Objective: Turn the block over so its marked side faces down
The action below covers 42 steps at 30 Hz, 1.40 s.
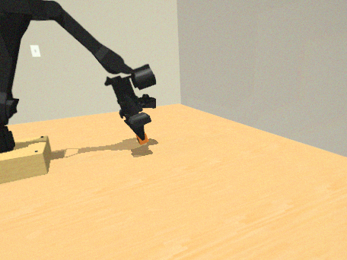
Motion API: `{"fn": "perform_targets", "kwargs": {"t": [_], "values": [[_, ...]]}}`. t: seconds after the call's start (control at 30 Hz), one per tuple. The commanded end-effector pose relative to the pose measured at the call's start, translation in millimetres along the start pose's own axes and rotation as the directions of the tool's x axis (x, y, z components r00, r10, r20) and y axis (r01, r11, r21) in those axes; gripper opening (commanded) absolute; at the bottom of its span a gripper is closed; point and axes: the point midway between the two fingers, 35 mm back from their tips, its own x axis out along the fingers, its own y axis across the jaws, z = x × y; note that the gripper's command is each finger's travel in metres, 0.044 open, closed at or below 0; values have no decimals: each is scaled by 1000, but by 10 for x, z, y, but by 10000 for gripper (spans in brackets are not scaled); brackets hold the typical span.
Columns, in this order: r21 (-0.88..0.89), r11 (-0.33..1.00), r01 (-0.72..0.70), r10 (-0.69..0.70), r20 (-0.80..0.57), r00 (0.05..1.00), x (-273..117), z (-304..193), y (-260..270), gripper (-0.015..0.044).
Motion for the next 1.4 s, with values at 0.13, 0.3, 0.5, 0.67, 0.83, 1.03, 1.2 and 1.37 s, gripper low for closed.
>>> {"fn": "perform_targets", "kwargs": {"t": [0.13, 0.3, 0.5, 0.67, 0.83, 1.03, 1.2, 1.37], "values": [[0, 1000, -3, 3, 127, 992, -25, -2, 3, 0], [-1, 1000, -2, 2, 200, 980, -38, -26, 5, 0], [-2, 1000, -1, 2, 265, 964, -59, -54, 7, 0], [-2, 1000, -1, 2, 274, 962, -41, -48, 6, 0], [0, 1000, -2, 2, 342, 940, 80, -19, 1, 0], [1, 1000, -2, 1, 425, 905, 194, -5, -4, 0], [2, 1000, -3, 1, 491, 871, 256, -11, -6, 0], [2, 1000, -3, 1, 554, 833, 288, -33, -5, 0]]}}
